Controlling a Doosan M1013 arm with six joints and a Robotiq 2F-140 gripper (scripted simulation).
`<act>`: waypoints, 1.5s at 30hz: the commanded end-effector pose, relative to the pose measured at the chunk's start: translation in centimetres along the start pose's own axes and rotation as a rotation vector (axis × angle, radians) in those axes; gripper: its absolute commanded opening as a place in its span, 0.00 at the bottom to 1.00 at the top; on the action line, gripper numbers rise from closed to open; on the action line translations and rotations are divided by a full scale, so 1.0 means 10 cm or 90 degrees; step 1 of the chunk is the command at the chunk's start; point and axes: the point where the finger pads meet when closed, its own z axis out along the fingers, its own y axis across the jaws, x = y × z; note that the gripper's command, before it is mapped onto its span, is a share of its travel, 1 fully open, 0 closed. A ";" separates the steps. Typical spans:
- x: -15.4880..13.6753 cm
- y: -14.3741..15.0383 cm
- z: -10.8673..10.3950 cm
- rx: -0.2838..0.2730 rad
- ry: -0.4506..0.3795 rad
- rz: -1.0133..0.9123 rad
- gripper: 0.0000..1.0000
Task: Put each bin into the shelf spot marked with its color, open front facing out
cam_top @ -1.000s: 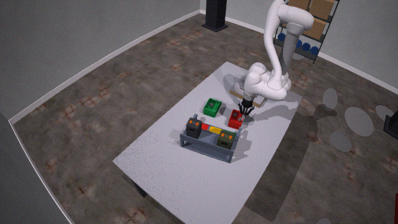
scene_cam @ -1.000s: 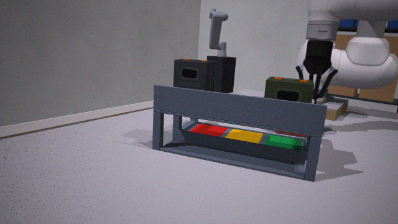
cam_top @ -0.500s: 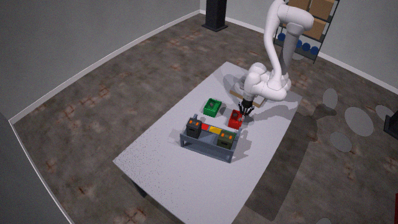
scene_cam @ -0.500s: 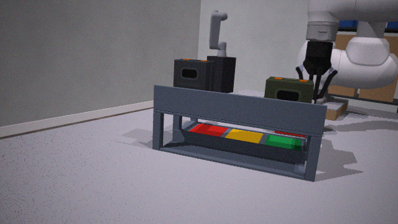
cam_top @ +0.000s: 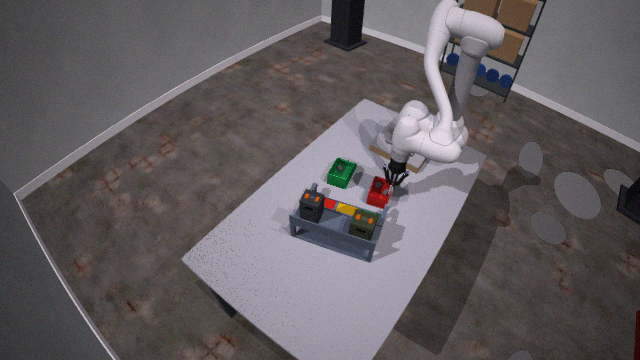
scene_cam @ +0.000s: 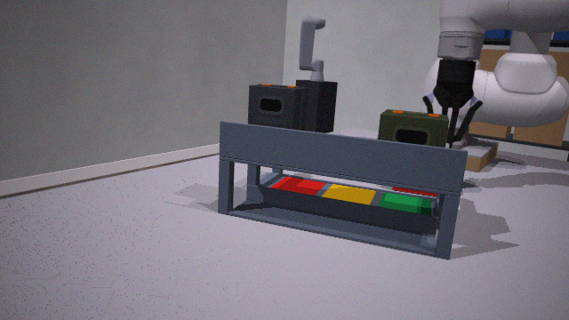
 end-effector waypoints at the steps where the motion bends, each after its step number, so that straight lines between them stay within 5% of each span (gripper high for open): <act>1: 0.00 0.00 0.00 0.000 0.000 0.000 0.10; 26: 0.00 0.00 0.00 0.000 0.000 0.000 0.10; 27: 0.00 0.00 0.00 0.000 0.000 0.000 0.24; 45: 0.00 0.00 0.00 0.000 0.000 0.000 0.24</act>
